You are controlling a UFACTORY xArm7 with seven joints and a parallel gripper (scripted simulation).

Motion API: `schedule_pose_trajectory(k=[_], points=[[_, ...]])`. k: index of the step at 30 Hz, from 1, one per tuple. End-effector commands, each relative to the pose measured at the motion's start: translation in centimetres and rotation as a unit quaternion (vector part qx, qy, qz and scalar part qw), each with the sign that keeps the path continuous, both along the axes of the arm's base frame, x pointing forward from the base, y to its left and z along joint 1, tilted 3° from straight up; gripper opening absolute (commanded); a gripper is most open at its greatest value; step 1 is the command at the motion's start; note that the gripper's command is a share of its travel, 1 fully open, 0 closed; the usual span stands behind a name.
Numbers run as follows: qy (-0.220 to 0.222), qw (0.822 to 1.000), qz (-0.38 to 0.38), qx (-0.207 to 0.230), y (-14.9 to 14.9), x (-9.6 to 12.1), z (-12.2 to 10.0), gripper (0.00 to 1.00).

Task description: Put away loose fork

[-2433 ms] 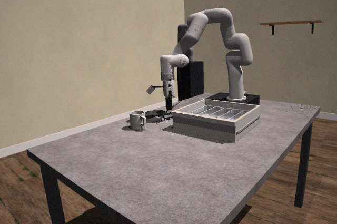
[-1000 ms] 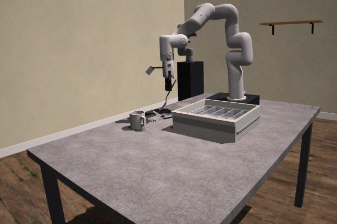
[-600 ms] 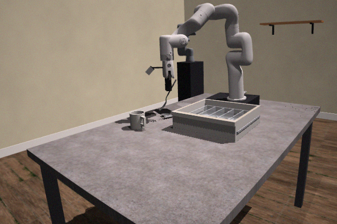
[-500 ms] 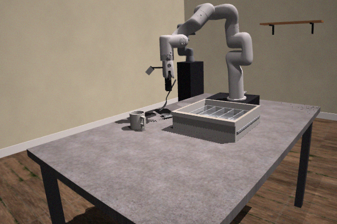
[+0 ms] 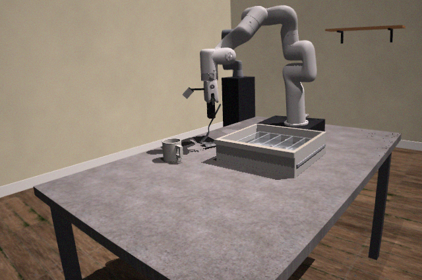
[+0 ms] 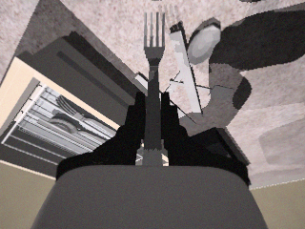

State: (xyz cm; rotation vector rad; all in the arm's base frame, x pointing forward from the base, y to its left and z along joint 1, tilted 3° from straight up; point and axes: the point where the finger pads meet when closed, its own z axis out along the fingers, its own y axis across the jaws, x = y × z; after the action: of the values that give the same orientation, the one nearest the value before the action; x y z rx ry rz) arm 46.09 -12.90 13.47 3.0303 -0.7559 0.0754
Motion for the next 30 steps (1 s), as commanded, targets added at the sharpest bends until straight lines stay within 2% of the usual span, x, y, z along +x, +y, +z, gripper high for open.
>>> schedule_pose_trajectory(k=[1,13,15,23,30], points=[[-0.003,1.000,0.000,-0.001,-0.1,0.3,-1.5,0.06],[-0.003,1.000,0.000,-0.001,-0.3,0.6,-7.5,0.06],[-0.003,1.000,0.000,-0.001,-0.3,0.6,-7.5,0.06],[-0.003,1.000,0.000,-0.001,-0.4,0.8,-11.3,0.06],[-0.003,1.000,0.000,-0.001,-0.5,0.9,-13.4,0.06]])
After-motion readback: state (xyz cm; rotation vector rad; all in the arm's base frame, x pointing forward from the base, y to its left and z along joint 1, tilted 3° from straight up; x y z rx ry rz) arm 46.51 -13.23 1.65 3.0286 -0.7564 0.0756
